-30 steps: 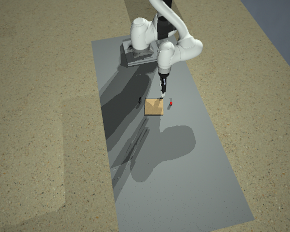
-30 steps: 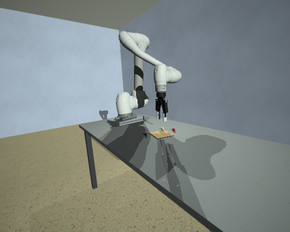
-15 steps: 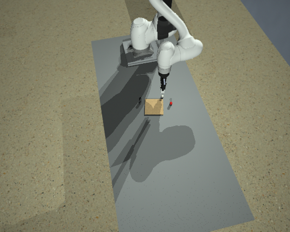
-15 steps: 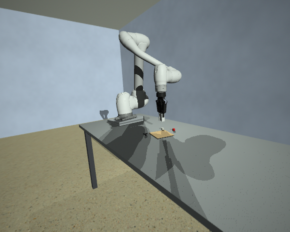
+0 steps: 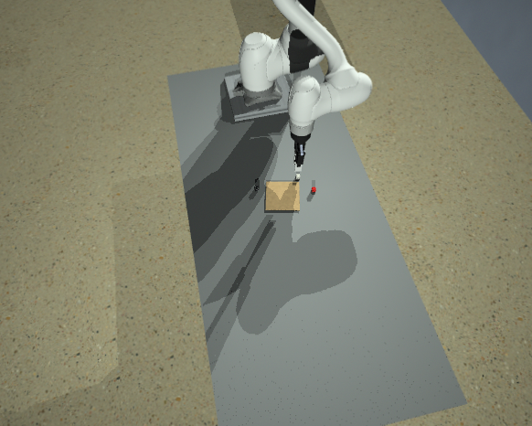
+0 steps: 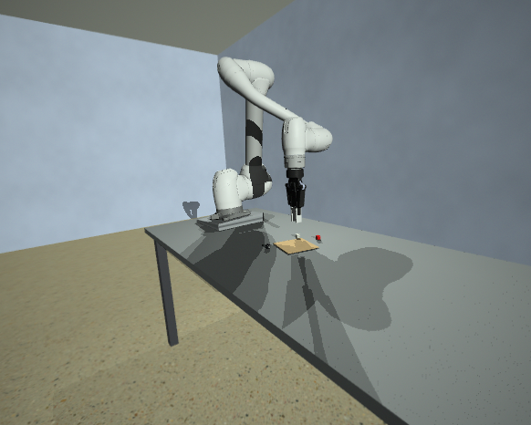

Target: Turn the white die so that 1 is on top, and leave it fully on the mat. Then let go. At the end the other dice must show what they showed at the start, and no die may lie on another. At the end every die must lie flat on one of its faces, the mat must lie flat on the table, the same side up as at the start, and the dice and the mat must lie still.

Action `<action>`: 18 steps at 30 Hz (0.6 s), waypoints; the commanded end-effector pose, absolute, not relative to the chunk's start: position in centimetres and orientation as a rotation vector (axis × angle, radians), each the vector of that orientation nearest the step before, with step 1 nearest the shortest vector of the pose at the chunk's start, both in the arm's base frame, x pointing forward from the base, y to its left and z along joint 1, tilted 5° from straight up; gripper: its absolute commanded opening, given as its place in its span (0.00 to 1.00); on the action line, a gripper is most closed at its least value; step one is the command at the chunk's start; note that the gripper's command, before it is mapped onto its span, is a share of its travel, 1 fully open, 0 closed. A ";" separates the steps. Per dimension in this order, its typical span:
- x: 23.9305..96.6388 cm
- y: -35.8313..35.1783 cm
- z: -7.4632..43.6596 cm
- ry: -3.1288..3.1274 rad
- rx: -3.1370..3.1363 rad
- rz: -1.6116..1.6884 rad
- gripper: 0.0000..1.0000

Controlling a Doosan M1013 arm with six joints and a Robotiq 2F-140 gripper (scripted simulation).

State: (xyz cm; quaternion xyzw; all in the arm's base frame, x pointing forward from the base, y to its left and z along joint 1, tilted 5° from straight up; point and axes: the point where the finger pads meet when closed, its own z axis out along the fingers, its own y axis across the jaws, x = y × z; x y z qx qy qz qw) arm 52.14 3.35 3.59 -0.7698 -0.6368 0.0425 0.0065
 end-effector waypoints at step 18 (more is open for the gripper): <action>52.1 3.3 2.7 -1.993 -2.408 0.132 0.19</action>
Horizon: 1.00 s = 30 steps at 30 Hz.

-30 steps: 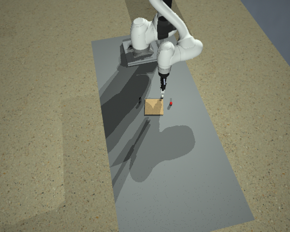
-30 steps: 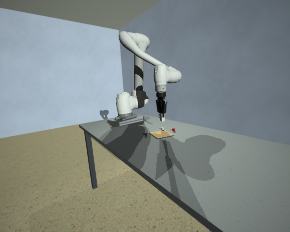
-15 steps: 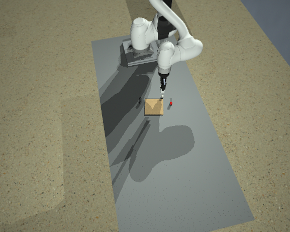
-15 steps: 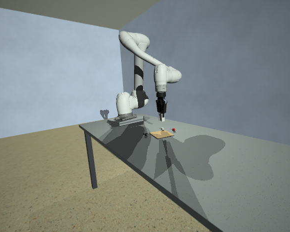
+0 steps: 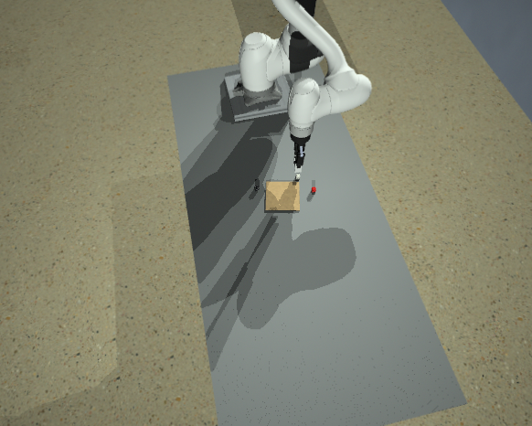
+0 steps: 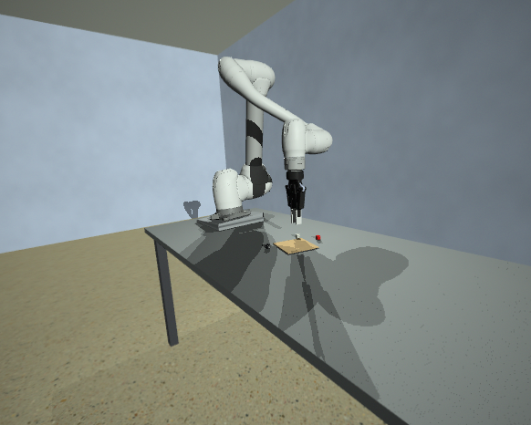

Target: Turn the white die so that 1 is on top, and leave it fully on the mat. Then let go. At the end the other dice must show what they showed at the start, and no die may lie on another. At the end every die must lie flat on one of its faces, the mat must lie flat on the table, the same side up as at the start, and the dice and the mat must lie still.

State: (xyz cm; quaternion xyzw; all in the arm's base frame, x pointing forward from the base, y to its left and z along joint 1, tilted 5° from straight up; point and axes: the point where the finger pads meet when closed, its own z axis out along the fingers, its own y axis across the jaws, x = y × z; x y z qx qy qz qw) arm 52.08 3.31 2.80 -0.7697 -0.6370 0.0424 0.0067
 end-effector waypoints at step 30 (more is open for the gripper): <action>51.8 3.1 -1.2 -1.993 -2.408 0.132 0.19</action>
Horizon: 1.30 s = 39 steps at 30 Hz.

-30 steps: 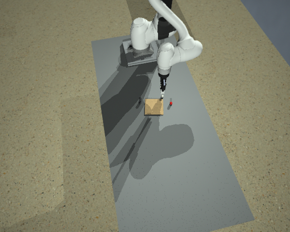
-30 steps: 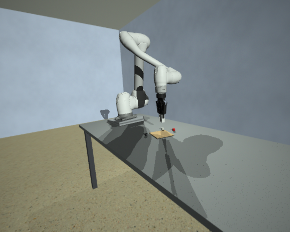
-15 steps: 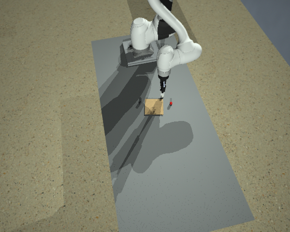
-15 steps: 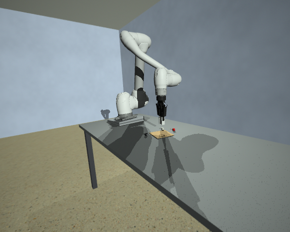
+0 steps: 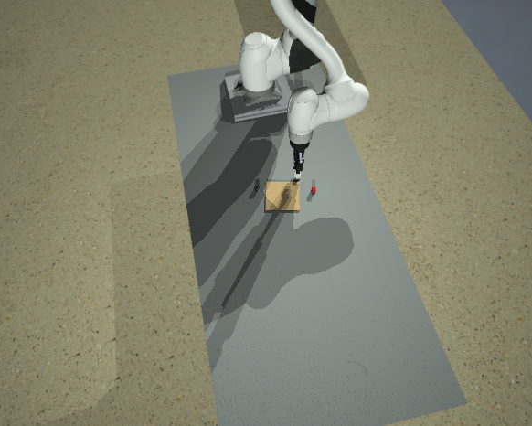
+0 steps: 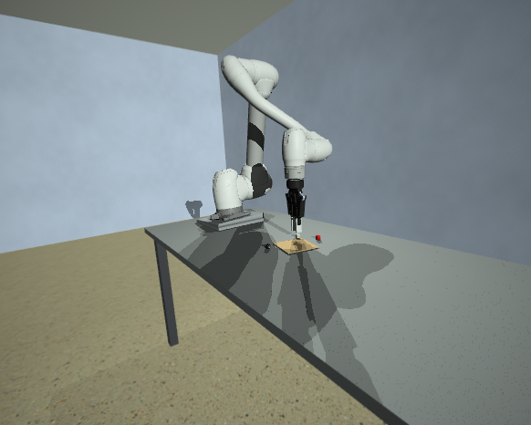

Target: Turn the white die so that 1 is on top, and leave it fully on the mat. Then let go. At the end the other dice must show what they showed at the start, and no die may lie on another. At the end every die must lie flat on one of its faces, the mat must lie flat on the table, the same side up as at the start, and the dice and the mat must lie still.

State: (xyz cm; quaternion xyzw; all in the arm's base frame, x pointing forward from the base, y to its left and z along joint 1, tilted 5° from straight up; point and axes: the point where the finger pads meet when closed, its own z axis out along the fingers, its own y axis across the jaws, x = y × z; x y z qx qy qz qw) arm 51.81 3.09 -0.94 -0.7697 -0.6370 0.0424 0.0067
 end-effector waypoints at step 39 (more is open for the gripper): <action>51.8 3.1 -1.6 -1.993 -2.408 0.132 0.19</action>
